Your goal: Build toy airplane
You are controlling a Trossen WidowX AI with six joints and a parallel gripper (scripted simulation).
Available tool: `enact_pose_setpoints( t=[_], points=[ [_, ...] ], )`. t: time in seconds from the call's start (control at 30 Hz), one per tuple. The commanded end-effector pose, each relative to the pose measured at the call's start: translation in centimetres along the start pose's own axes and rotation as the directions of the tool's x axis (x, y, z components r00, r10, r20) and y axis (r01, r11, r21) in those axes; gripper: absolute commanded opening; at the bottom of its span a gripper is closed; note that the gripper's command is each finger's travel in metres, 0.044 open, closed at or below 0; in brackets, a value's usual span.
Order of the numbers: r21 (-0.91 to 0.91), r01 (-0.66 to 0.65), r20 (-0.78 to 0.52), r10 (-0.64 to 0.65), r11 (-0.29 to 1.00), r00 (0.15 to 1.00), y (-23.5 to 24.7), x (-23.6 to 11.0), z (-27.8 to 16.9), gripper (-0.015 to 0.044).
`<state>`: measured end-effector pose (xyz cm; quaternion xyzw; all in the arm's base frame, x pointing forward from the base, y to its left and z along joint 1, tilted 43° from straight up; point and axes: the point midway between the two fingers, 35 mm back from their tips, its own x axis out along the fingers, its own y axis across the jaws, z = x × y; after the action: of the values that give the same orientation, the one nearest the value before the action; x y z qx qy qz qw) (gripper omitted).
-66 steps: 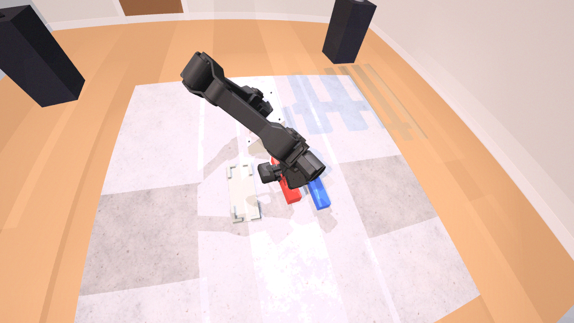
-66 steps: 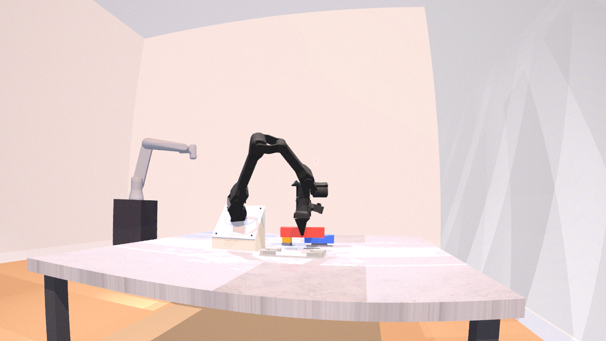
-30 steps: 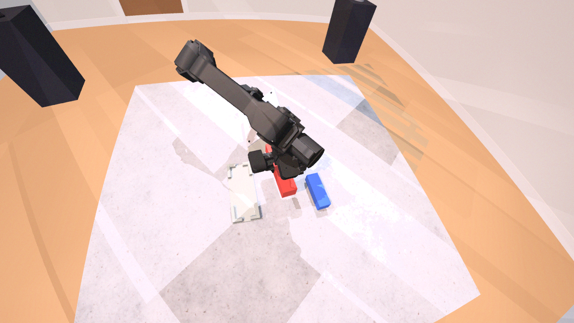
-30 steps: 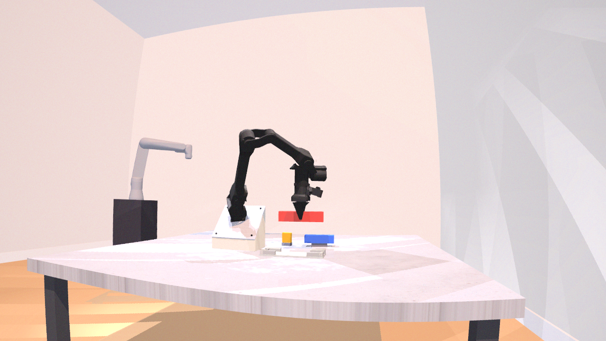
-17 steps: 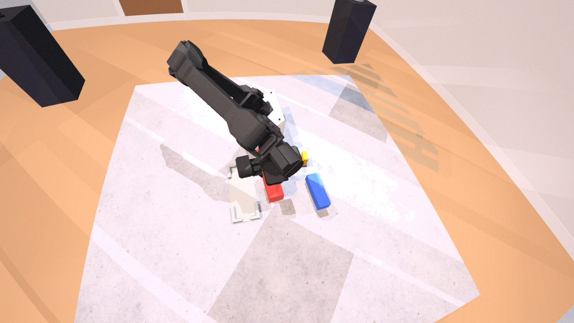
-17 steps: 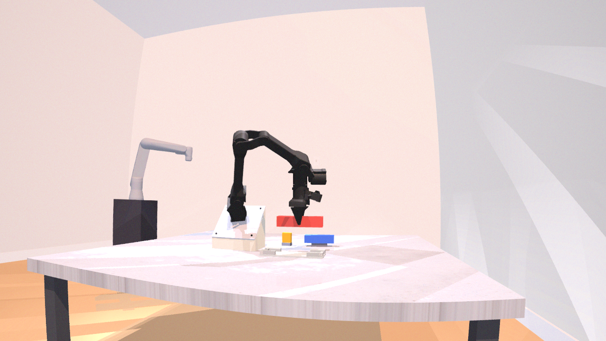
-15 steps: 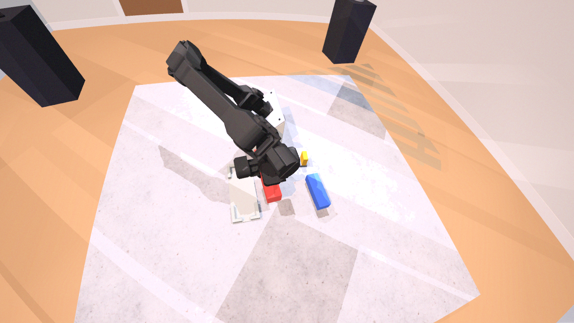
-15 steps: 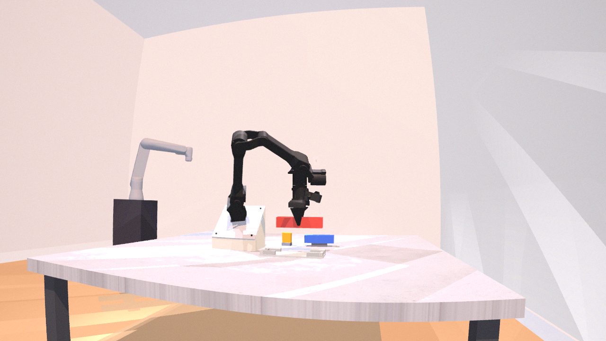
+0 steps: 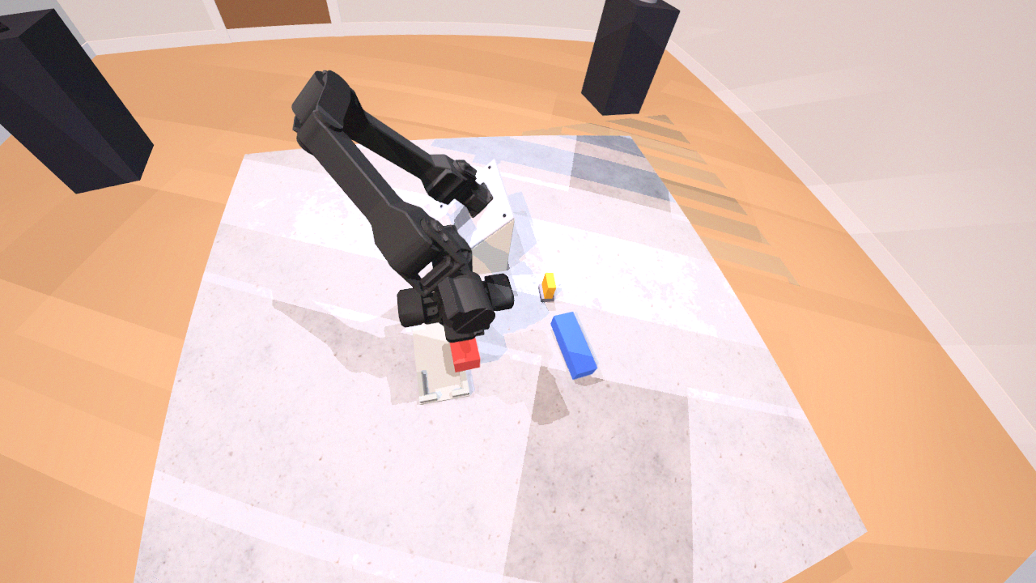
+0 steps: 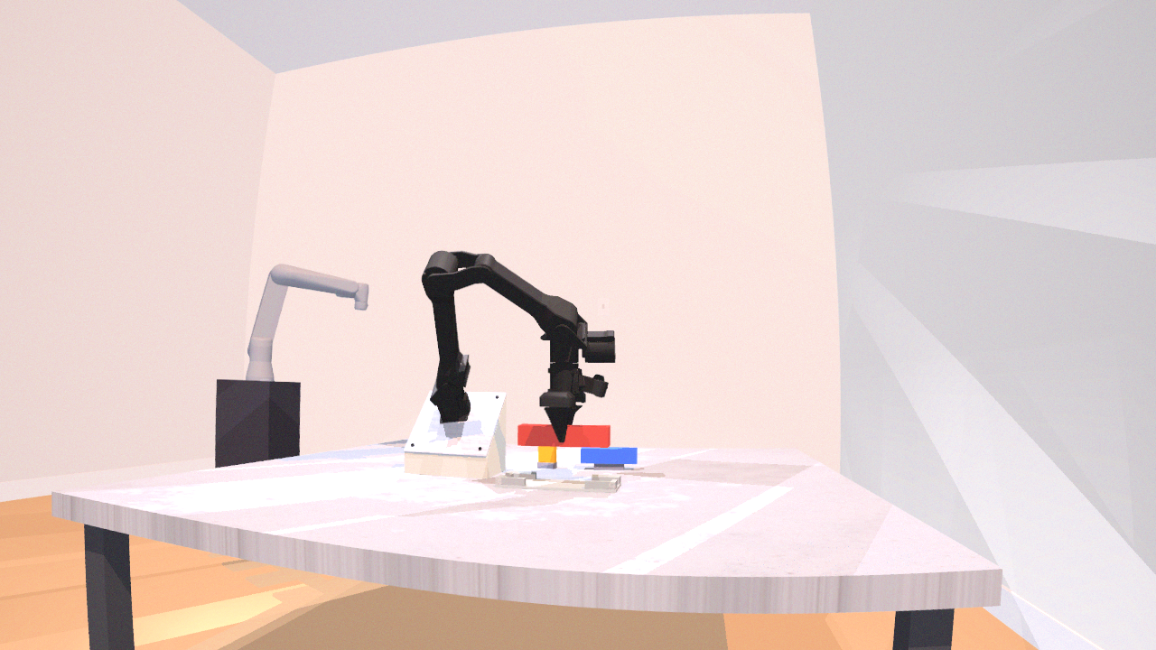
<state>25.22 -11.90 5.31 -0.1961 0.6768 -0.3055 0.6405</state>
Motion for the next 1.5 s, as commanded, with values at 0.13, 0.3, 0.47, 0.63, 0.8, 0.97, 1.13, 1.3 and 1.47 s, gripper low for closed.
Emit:
enact_pose_setpoints(
  t=[0.13,0.3,0.47,0.63,0.8,0.97,1.13,1.3,1.47],
  points=[
    [0.018,0.023,-0.002,-0.023,1.000,1.000,-2.5,1.1,-0.9,0.0000],
    [0.024,0.029,-0.003,-0.029,0.999,1.000,-3.2,1.4,-1.2,0.0026],
    [0.024,0.029,-0.003,-0.029,0.999,1.000,-3.2,1.4,-1.2,0.0157],
    [0.024,0.029,-0.003,-0.029,0.999,1.000,-3.2,1.4,-1.2,0.0195],
    [0.024,0.029,-0.003,-0.029,0.999,1.000,-3.2,1.4,-1.2,0.0195],
    [0.024,0.029,-0.003,-0.029,0.999,1.000,-3.2,1.4,-1.2,0.0195],
    [0.024,0.029,-0.003,-0.029,0.999,1.000,-3.2,1.7,-1.2,0.0195],
    [0.024,0.028,-0.003,-0.028,0.999,1.000,-3.2,2.5,-1.2,0.0195],
    [0.024,0.028,-0.003,-0.028,0.999,1.000,-3.3,3.3,-1.2,0.0195]
  ],
)
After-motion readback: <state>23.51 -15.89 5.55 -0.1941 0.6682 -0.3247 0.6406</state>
